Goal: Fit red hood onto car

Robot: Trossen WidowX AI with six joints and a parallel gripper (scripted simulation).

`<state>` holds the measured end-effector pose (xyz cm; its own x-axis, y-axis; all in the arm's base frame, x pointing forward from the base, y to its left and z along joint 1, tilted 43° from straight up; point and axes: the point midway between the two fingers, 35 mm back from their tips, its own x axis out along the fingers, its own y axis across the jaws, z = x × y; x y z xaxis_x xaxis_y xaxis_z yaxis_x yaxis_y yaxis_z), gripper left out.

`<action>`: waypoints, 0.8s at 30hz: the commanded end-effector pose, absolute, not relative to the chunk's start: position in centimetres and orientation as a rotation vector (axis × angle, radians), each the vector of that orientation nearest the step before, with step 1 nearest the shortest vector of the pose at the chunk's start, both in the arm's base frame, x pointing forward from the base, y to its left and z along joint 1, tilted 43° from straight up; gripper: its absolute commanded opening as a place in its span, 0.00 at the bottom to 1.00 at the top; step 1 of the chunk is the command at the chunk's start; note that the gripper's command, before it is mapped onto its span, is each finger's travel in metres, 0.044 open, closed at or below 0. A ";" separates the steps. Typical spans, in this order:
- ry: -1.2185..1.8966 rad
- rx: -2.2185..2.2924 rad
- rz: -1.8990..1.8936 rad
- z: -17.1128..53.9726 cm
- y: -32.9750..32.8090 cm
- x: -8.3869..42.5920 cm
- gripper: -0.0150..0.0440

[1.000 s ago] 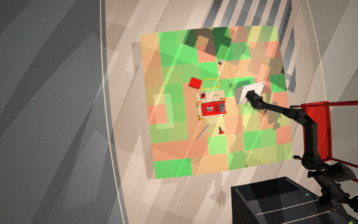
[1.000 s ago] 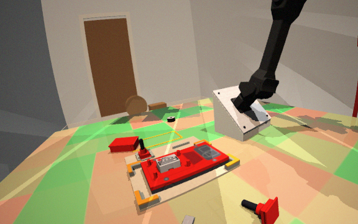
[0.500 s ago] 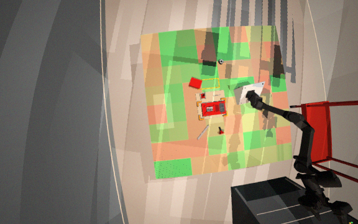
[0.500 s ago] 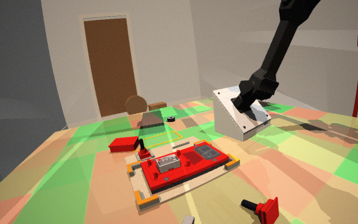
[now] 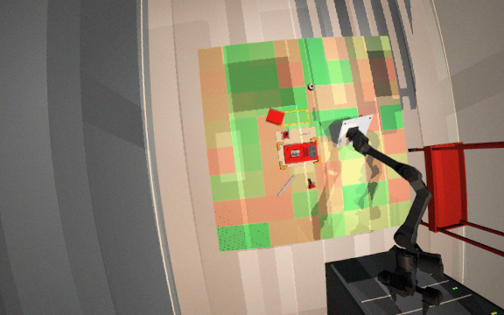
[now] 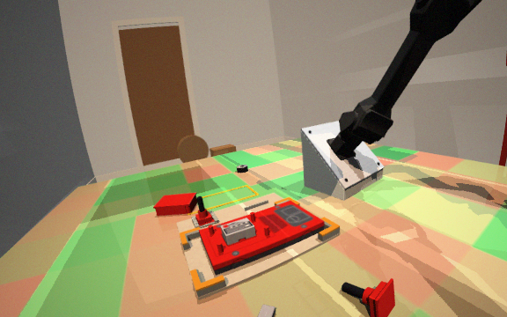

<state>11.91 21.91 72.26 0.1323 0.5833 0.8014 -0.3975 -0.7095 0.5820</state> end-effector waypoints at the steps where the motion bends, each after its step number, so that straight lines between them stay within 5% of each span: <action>1: 0.154 1.618 1.617 71.4 22.3 13.4 1.00; 24: 0.222 1.359 1.135 61.8 26.9 29.9 1.00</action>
<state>27.99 26.68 63.15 0.4579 0.7283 0.5097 -0.5092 -0.2551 0.8220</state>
